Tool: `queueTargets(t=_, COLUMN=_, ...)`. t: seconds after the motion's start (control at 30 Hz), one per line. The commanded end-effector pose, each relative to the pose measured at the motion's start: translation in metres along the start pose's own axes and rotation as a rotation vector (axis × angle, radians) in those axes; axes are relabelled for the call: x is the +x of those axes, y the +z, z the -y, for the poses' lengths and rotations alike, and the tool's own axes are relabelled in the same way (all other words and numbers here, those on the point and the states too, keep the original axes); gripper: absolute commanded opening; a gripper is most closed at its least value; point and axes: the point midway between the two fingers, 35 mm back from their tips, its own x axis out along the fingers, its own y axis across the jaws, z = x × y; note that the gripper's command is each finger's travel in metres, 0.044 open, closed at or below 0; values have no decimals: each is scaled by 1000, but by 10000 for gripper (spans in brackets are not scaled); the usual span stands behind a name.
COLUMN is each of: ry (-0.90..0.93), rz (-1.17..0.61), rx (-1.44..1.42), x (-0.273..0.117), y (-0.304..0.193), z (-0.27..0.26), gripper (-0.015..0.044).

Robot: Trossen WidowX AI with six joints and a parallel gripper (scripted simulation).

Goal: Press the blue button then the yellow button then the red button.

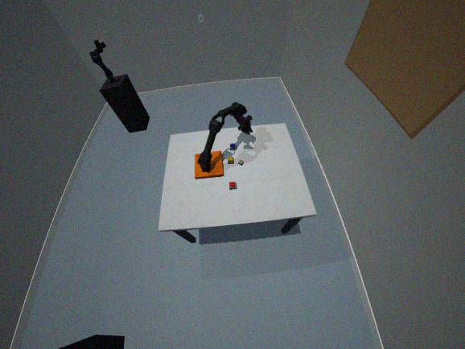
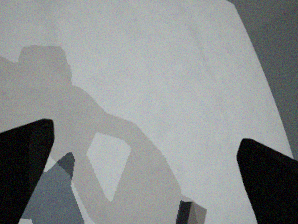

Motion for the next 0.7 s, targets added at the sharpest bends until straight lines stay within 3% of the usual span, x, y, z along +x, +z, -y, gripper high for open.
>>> queueTargets(t=0.0, ry=6, rz=-12, rx=-2, x=0, y=-1, z=1, gripper=400)
queueTargets(t=0.17, ry=198, rz=-305, rx=-66, x=-7, y=-43, z=22, gripper=400)
queueTargets(t=0.4, ry=626, rz=-671, rx=-163, x=-46, y=-108, z=48, gripper=400)
queueTargets(t=0.67, ry=673, rz=-698, rx=-172, x=-51, y=-114, z=51, gripper=400)
